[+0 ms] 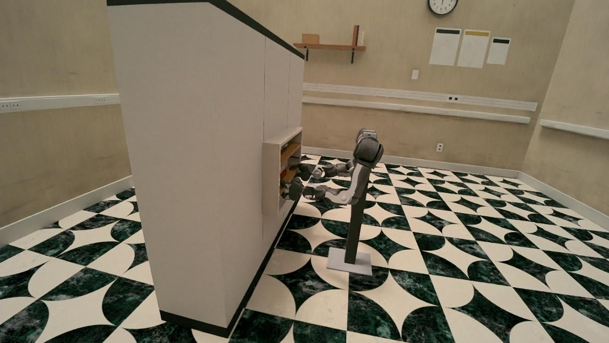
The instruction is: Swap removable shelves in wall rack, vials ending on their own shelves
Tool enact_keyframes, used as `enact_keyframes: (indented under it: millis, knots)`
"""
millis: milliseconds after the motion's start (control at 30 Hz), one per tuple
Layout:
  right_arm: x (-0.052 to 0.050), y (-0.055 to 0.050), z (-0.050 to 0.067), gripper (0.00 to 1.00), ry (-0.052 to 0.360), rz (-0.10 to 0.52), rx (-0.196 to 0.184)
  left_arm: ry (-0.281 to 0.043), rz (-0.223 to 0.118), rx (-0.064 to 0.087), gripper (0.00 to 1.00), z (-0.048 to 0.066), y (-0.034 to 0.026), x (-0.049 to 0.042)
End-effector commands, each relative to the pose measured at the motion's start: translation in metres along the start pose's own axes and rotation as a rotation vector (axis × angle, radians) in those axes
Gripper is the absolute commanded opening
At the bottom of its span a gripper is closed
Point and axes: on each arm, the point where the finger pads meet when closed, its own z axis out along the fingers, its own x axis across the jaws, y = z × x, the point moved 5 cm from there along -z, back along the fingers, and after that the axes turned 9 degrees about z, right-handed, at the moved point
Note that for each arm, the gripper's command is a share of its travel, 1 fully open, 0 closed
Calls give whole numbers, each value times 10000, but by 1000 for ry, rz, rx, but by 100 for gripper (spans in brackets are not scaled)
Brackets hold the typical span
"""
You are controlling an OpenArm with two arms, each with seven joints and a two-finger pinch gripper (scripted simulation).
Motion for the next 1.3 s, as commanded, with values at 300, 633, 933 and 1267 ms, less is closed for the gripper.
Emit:
enact_keyframes:
  millis: [300, 633, 933, 1267]
  knots:
    - [32, -14, 20, 0, 26, -1, 10, -30, -1, -8, 0, 15, 12, -30]
    - [14, -11, 20, 0, 26, -1, 10, -30, -1, -8, 0, 16, 9, -13]
    - [-6, -8, 21, 0, 26, -1, 10, -30, -1, -8, 0, 16, 6, 7]
    - [-6, -8, 21, 6, 26, -1, 10, -30, -1, -8, 6, 16, 6, 7]
